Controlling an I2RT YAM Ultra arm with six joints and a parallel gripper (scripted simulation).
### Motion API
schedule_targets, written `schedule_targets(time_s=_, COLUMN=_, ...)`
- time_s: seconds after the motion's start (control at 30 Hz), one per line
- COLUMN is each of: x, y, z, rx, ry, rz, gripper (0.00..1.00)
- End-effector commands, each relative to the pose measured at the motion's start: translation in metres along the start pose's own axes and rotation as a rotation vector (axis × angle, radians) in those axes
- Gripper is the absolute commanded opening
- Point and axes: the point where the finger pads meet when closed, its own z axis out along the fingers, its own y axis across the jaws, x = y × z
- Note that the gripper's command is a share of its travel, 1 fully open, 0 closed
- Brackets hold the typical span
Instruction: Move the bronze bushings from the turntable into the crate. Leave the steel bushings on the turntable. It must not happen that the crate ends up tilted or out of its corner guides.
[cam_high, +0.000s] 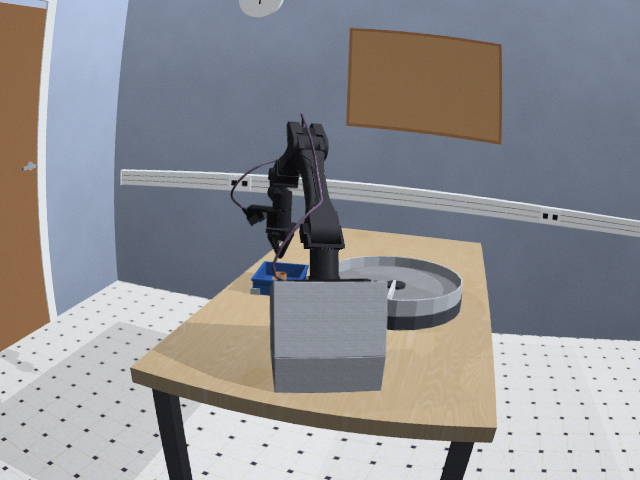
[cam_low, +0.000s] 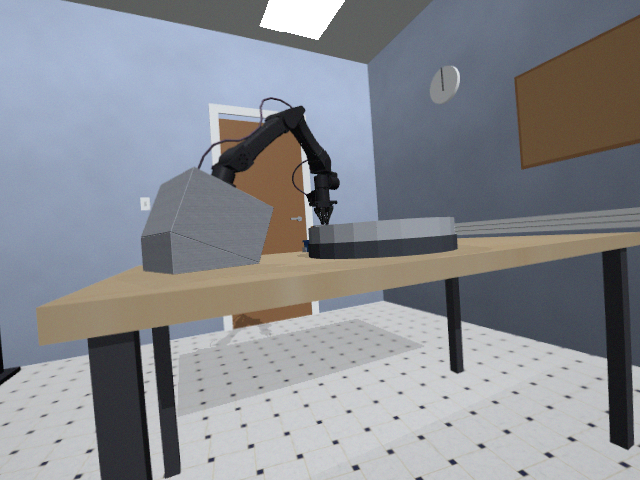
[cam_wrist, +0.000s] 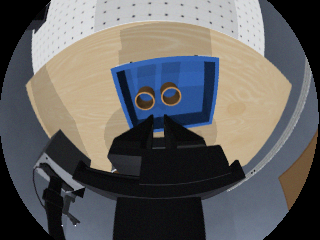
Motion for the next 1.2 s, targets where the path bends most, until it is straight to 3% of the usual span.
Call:
schedule_targets(time_s=0.0, x=-0.009, y=0.001, z=-0.029, rx=0.005, ry=-0.007, rz=-0.009, gripper=0.16)
schedule_targets(time_s=0.17, x=-0.009, y=0.002, z=-0.031, rx=0.000, ry=-0.006, rz=-0.011, gripper=0.16)
schedule_targets(time_s=0.2, x=-0.007, y=0.007, z=-0.018, rx=-0.027, ry=0.010, rz=-0.014, gripper=0.16)
schedule_targets(time_s=1.17, x=-0.007, y=0.007, z=-0.019, rx=-0.027, ry=0.010, rz=-0.015, gripper=0.16)
